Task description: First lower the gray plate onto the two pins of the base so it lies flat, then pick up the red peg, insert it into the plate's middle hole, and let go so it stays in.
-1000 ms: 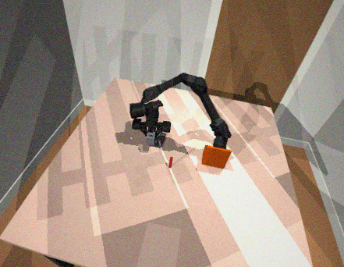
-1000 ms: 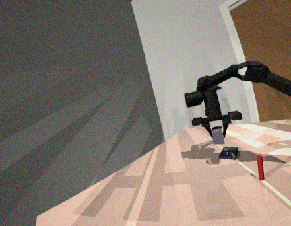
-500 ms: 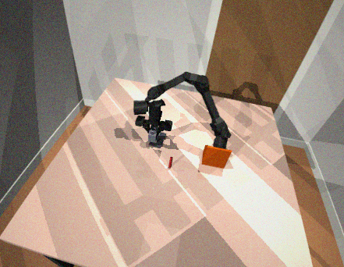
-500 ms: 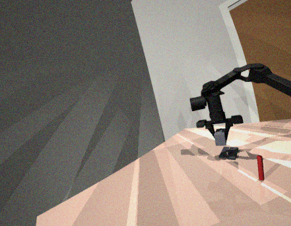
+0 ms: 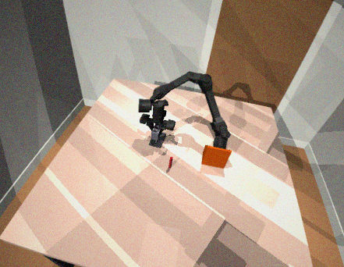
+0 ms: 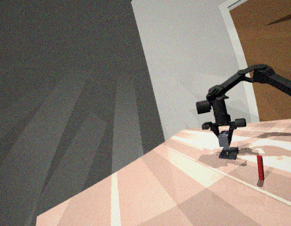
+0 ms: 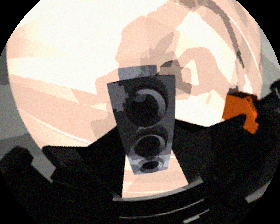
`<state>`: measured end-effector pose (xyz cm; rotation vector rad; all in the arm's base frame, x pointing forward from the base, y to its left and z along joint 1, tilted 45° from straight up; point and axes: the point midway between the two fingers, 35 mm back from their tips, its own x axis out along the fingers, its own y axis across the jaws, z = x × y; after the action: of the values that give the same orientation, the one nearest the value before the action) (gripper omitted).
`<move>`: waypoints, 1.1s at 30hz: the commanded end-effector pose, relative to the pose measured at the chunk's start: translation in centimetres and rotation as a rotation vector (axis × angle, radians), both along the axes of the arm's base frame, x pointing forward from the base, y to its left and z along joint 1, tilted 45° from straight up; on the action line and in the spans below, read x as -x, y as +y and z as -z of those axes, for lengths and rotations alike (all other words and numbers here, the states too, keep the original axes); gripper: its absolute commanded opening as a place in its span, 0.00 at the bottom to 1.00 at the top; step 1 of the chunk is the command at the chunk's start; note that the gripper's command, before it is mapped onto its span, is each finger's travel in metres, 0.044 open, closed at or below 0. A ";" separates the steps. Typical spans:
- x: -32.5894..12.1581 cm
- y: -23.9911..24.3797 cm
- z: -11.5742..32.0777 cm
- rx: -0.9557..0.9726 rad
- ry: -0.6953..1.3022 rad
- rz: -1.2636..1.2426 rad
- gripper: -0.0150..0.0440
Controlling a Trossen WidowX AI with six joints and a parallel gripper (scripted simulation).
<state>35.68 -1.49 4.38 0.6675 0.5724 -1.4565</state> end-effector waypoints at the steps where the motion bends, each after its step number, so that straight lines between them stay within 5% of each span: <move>1: 0.4 -1.0 -0.4 0.005 -0.017 0.012 0.25; 33: 0.5 -1.6 -0.5 0.007 -0.024 0.020 0.25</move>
<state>35.15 -2.96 4.87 0.6886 0.5450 -1.4694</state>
